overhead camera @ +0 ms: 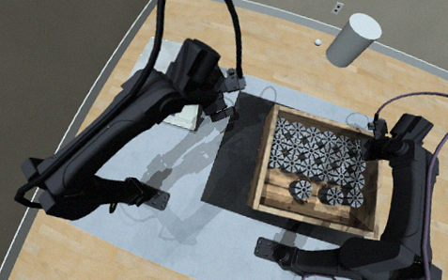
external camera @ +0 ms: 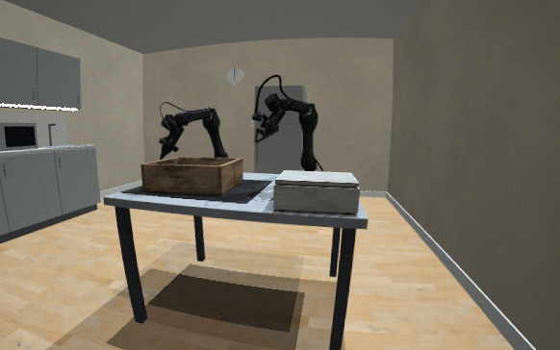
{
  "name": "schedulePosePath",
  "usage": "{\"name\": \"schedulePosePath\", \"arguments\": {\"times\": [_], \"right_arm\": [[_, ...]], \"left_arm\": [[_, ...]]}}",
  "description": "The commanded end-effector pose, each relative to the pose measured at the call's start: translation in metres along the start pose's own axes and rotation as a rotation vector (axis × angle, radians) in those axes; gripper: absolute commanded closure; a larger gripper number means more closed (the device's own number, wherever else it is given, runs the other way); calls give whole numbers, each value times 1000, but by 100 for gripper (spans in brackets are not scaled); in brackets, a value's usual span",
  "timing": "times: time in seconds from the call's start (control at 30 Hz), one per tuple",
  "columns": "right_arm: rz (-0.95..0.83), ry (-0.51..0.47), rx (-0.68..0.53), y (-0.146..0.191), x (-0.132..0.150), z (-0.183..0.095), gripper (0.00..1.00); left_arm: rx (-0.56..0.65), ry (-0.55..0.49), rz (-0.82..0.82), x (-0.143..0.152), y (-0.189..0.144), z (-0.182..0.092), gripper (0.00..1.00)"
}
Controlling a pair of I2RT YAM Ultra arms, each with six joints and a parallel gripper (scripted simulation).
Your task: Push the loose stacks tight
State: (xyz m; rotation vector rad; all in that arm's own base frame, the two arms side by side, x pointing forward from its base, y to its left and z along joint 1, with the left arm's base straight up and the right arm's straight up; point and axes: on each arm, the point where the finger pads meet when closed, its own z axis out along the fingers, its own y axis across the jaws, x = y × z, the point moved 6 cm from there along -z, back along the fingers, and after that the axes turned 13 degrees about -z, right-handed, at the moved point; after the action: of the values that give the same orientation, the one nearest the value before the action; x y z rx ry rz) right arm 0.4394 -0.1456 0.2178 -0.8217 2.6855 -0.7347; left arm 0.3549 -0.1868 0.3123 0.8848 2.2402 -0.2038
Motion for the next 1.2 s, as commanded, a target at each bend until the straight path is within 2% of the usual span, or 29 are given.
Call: {"name": "schedulePosePath", "arguments": {"times": [0.0, 0.2, 0.33, 0.43, 0.5, 0.67, 0.87, 1.0, 1.03, 1.07, 1.1, 1.13, 1.17], "right_arm": [[-179, 23, -182, 29, 32, -17, 99], [-339, 30, -425, 72, 74, -27, 99], [-426, 2, -579, 100, 99, -40, 99], [-449, -11, -609, 107, 101, -43, 99], [-473, -27, -678, 118, 113, -49, 99], [-508, -64, -788, 138, 132, -62, 99], [-526, -90, -854, 152, 141, -71, 99], [-527, -95, -835, 149, 139, -72, 99], [-517, -86, -834, 150, 141, -69, 99], [-519, -91, -798, 144, 136, -68, 99], [-498, -80, -791, 143, 136, -69, 99], [-492, -61, -839, 153, 142, -60, 99], [-493, -58, -851, 155, 140, -54, 99]], "left_arm": [[-138, -232, -161, -14, 34, -28, 0], [-290, -461, -347, -3, 79, -76, 0], [-378, -616, -453, 10, 102, -109, 0], [-387, -637, -474, 13, 105, -109, 0], [-433, -719, -516, 21, 113, -131, 0], [-510, -824, -585, 40, 126, -154, 0], [-550, -901, -610, 51, 129, -174, 0], [-543, -891, -610, 51, 130, -170, 0], [-546, -893, -595, 52, 128, -176, 0], [-533, -862, -584, 48, 129, -166, 0], [-532, -882, -571, 43, 124, -177, 0], [-548, -903, -567, 45, 123, -188, 0], [-547, -897, -569, 45, 124, -185, 0]]}}
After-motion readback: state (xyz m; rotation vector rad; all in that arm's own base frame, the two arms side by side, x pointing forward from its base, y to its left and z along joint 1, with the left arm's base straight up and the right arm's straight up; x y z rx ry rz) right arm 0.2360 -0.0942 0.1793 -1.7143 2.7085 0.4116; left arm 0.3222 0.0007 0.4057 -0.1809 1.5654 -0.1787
